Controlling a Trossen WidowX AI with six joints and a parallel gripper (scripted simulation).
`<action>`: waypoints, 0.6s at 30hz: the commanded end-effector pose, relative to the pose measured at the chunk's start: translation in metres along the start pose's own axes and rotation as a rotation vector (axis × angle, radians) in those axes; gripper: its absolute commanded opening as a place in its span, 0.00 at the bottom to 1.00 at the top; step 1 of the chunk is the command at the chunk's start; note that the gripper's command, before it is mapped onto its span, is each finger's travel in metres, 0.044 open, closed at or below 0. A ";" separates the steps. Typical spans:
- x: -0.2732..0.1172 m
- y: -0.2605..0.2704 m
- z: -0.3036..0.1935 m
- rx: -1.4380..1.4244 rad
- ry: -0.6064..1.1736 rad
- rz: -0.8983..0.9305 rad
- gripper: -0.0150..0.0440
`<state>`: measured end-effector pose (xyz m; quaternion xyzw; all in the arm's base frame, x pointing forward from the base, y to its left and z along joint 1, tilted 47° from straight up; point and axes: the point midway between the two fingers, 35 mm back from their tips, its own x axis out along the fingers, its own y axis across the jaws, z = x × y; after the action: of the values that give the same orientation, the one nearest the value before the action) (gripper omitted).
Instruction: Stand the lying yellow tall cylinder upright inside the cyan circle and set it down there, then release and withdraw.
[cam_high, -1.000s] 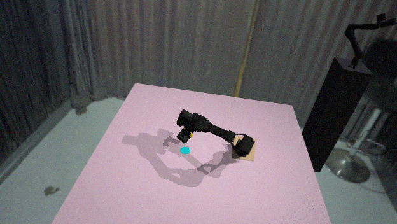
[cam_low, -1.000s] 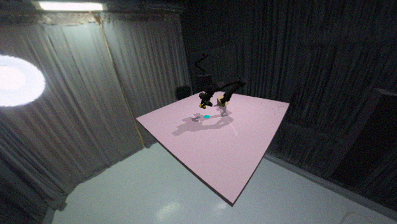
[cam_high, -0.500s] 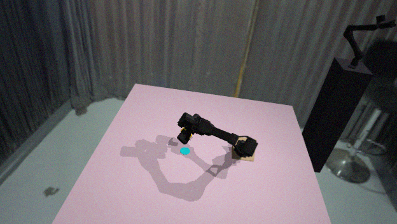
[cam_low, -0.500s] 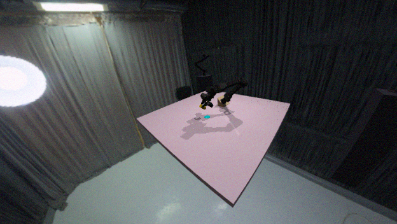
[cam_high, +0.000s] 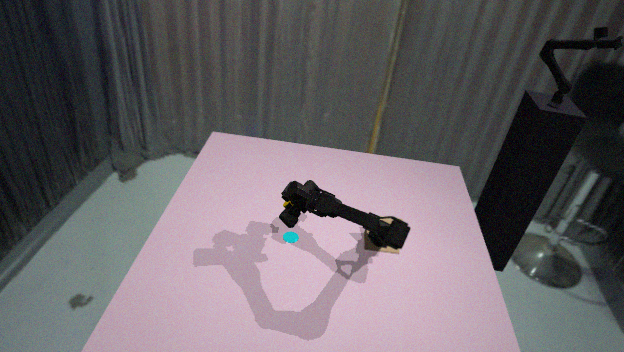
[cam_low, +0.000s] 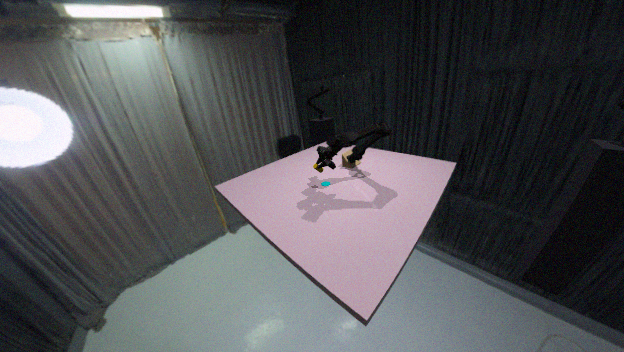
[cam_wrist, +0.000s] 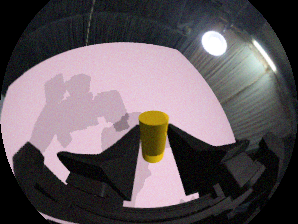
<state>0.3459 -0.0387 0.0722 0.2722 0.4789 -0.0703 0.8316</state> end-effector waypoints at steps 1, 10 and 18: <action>-0.003 0.001 0.002 0.007 -0.036 -0.002 0.43; -0.005 0.002 0.002 0.023 -0.096 0.002 0.43; -0.008 0.003 0.002 0.040 -0.151 0.007 0.43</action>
<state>0.3443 -0.0376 0.0762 0.2827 0.4256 -0.0920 0.8547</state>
